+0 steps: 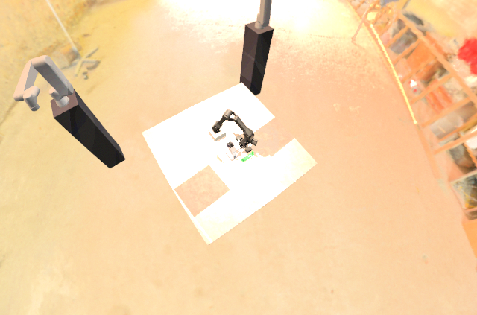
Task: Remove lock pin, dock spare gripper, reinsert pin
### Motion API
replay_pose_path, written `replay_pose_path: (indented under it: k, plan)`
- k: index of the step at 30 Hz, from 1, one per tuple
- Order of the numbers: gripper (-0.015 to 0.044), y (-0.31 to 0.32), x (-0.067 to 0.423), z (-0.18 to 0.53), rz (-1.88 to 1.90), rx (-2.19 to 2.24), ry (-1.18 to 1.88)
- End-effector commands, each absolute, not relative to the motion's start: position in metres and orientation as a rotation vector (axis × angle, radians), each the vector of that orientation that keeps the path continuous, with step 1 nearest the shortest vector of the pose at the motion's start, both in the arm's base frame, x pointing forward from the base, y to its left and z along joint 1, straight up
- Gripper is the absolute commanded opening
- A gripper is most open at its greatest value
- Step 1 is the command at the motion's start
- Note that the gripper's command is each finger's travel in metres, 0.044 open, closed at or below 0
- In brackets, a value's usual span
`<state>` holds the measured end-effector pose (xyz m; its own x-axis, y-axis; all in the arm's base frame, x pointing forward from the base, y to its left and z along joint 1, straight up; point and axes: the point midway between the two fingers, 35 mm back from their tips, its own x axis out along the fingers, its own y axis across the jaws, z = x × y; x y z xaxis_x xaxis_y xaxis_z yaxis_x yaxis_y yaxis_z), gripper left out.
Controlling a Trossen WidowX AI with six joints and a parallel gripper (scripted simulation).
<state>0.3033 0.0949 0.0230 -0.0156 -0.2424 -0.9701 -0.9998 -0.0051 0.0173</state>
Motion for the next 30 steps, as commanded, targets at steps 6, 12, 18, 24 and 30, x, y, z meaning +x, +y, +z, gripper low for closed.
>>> replay_pose_path:
  k: [6,12,18,24,30]
  plan:
    - [0.0000,0.089,0.303,0.025,1.107,-1.383,1.391]
    - [0.0000,0.084,0.303,0.025,1.111,-1.381,1.394]
    - [0.0000,0.081,0.303,0.025,1.113,-1.379,1.395]
    - [0.0000,0.076,0.303,0.024,1.116,-1.376,1.397]
    - [0.0000,0.073,0.304,0.024,1.119,-1.374,1.399]
